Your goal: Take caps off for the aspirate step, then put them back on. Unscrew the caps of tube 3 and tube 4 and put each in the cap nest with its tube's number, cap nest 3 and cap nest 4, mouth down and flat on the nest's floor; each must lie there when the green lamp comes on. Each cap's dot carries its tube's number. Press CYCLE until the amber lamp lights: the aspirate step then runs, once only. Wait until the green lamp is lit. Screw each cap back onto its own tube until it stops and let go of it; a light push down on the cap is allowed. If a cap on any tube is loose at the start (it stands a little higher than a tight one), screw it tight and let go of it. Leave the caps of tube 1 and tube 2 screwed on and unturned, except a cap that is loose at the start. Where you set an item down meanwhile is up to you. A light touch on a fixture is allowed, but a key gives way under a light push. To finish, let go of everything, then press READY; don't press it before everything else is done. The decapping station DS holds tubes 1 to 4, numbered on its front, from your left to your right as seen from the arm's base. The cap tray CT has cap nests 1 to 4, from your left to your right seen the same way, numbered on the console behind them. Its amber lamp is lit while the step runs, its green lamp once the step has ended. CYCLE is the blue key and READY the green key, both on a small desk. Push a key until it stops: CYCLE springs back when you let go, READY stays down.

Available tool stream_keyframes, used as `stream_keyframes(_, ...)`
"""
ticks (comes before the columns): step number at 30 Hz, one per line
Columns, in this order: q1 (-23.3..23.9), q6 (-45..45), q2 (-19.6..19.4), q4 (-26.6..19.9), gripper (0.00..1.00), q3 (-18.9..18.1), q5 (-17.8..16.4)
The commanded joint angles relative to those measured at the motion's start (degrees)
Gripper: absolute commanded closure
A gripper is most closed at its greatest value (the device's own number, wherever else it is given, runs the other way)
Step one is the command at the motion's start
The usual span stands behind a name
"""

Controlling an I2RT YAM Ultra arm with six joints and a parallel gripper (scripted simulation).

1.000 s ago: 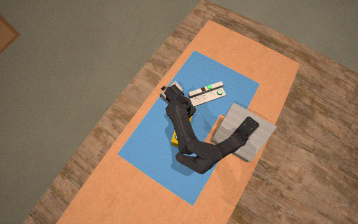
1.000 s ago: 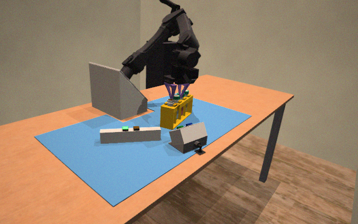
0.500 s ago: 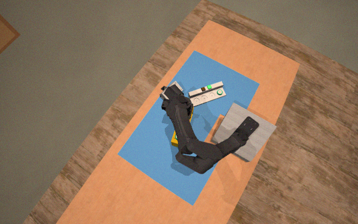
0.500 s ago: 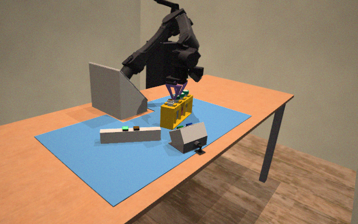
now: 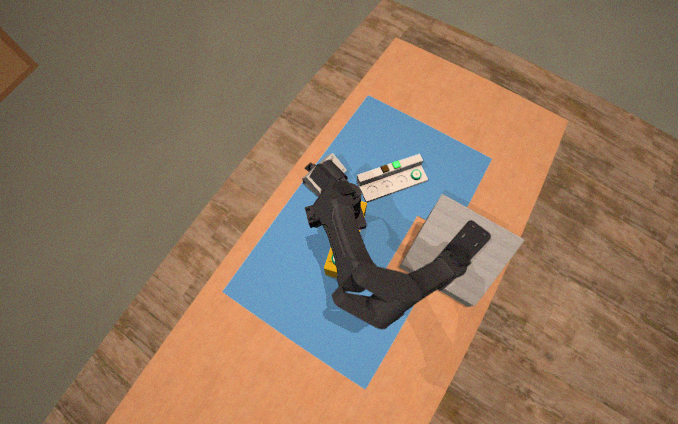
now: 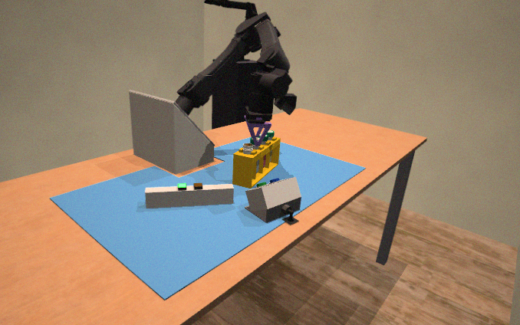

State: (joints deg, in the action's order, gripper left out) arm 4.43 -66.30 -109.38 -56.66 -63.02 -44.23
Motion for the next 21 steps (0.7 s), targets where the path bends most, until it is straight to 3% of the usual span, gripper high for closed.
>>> stream_keyframes(1,0.79,-7.91,0.23,0.03,0.51,-0.21,0.00)
stream_keyframes(12,0.84,-33.19,0.39,0.06,0.51,0.03,0.01)
stream_keyframes(21,0.92,-34.33,0.45,-0.12,0.51,-0.01,0.03)
